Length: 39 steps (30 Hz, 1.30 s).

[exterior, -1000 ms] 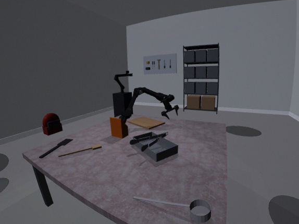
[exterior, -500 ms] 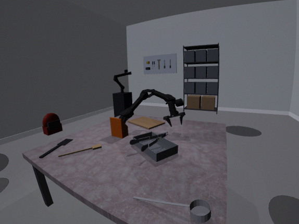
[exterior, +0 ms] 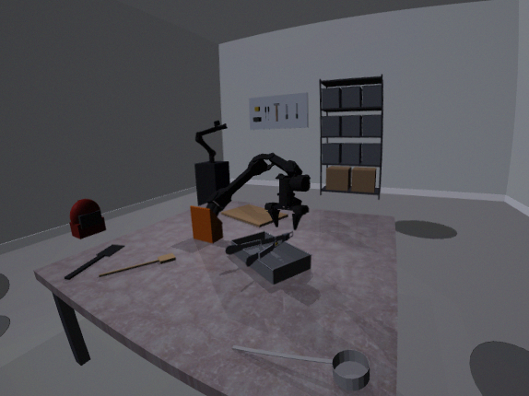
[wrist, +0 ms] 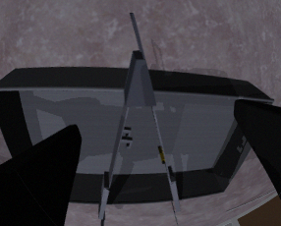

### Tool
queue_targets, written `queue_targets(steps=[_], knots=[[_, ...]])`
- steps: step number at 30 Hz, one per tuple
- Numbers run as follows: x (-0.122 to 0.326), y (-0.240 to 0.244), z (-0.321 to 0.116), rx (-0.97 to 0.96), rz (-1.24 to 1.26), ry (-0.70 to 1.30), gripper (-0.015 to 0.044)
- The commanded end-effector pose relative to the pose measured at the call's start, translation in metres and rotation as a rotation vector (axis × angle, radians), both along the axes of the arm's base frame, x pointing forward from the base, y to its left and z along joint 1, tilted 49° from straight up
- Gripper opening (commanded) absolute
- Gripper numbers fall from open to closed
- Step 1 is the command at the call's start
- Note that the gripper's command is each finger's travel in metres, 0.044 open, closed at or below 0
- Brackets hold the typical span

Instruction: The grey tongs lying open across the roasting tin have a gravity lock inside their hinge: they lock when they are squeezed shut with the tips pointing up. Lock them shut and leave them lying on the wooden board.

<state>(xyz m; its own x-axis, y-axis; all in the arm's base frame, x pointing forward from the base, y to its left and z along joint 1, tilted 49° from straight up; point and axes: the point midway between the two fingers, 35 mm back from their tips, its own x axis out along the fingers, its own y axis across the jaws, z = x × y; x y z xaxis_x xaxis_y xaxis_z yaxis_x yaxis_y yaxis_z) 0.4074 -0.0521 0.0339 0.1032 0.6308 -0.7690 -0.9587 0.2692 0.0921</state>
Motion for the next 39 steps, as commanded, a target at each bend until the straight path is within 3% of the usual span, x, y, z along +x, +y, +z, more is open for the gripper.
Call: queue_targets(steps=[1, 20, 39], knots=[[-0.03, -0.047, -0.038, 0.117, -0.047, 0.093, 0.044], [-0.038, -0.065, -0.052, 0.172, -0.066, 0.119, 0.044], [-0.033, -0.046, -0.071, 0.17, -0.067, 0.119, 0.044]])
